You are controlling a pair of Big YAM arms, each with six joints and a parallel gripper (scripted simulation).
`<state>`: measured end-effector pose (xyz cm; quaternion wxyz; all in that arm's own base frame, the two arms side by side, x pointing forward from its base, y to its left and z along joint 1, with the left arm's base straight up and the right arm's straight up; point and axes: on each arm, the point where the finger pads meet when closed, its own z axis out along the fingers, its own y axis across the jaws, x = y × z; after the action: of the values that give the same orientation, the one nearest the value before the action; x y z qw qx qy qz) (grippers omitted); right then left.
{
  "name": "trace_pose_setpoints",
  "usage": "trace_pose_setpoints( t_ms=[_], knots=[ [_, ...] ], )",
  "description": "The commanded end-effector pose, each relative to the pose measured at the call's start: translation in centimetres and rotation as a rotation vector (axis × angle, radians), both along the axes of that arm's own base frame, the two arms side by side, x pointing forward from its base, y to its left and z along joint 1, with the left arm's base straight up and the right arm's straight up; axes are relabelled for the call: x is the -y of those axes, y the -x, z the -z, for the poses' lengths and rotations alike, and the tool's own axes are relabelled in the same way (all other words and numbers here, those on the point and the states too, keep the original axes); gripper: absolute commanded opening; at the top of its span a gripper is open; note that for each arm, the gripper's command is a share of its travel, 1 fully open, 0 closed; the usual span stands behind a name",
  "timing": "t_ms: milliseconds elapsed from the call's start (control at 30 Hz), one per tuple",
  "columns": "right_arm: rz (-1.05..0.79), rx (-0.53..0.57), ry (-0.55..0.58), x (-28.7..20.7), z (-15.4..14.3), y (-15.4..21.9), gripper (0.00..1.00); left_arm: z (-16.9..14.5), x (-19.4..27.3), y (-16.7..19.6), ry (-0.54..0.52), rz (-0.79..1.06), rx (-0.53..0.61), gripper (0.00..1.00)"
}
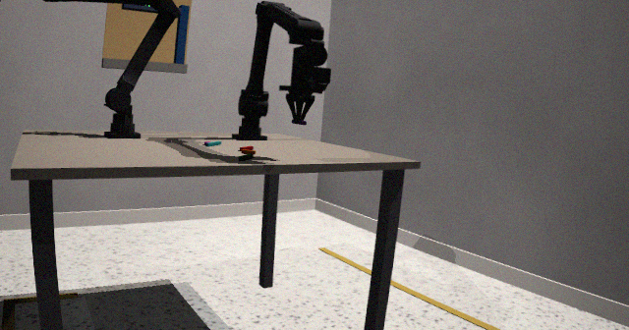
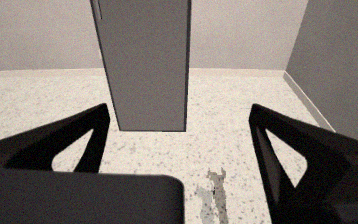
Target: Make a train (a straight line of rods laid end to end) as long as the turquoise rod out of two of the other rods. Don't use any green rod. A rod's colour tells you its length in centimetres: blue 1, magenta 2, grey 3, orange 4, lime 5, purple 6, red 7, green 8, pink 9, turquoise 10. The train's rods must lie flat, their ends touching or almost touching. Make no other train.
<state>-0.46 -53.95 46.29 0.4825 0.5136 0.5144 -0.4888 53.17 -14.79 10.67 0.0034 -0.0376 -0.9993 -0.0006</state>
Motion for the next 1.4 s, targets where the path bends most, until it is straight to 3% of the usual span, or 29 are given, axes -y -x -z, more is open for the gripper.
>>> trace_pose_setpoints(
  t_ms=[0, 133, 433, 933, 1367],
  knots=[
    [-0.004, 0.007, 0.057, 0.5, -3.8, -0.3, 1.0, -2.2, 1.1, 0.1, 0.017, -0.053, 0.054, 0.04],
    [-0.004, 0.007, 0.057, 0.5, -3.8, -0.3, 1.0, -2.3, 1.9, 1.8, 0.02, -0.236, 0.053, 0.04],
    [-0.004, 0.007, 0.057, 0.5, -3.8, -0.3, 1.0, -2.3, 2.6, 3.6, 0.023, -0.419, 0.051, 0.04],
    [-0.004, 0.007, 0.057, 0.5, -3.8, -0.3, 1.0, -2.1, 4.0, 8.3, 0.031, -0.875, 0.041, 0.04],
    [-0.004, 0.007, 0.057, 0.5, -3.8, -0.3, 1.0, -2.5, 4.1, 8.3, 0.04, -0.982, 0.043, 0.04]
  ],
)
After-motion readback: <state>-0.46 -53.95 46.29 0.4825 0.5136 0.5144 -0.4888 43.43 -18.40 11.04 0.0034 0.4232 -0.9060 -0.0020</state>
